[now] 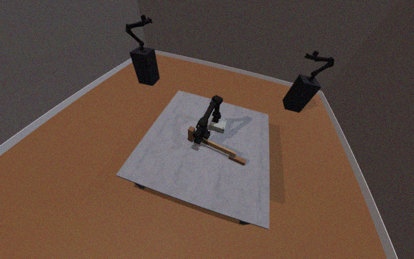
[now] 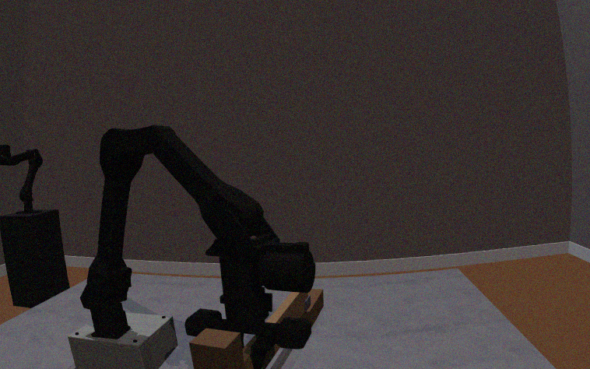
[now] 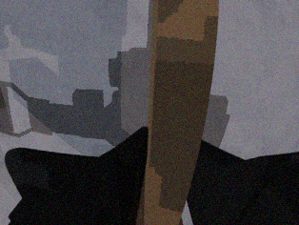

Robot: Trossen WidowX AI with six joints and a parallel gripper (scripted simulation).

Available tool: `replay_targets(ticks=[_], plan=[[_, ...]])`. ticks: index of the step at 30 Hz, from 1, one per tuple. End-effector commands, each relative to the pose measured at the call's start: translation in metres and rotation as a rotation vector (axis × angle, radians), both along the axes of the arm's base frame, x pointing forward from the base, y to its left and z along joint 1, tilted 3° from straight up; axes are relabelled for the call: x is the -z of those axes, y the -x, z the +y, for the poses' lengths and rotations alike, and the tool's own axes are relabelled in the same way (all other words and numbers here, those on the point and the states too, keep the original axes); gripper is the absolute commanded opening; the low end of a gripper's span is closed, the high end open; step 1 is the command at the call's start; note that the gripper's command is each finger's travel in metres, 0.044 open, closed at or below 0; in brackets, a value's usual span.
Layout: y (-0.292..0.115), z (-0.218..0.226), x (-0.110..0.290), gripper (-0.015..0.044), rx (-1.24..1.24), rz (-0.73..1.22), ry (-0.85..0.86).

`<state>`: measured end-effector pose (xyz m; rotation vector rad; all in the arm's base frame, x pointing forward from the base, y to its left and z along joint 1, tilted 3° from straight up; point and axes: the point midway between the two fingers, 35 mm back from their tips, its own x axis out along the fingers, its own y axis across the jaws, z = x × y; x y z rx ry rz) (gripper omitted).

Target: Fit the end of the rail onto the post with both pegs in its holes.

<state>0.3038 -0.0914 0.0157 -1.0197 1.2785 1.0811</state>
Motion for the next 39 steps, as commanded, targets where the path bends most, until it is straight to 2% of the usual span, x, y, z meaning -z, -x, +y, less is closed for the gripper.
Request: replay_targets(ticks=[1,15,21,26,39], plan=[[0.000,0.000,0.000,0.0079,0.000,0.000,0.000],[0.000,0.000,0.000,0.0440,0.000,0.000,0.000],[0.000,0.002,-0.002,0.0440,0.000,0.000,0.000],[-0.007,0.028,-0.031,0.0440,0.000,-0.003,0.001],[-0.007,0.028,-0.031,0.0440,0.000,-0.003,0.001]])
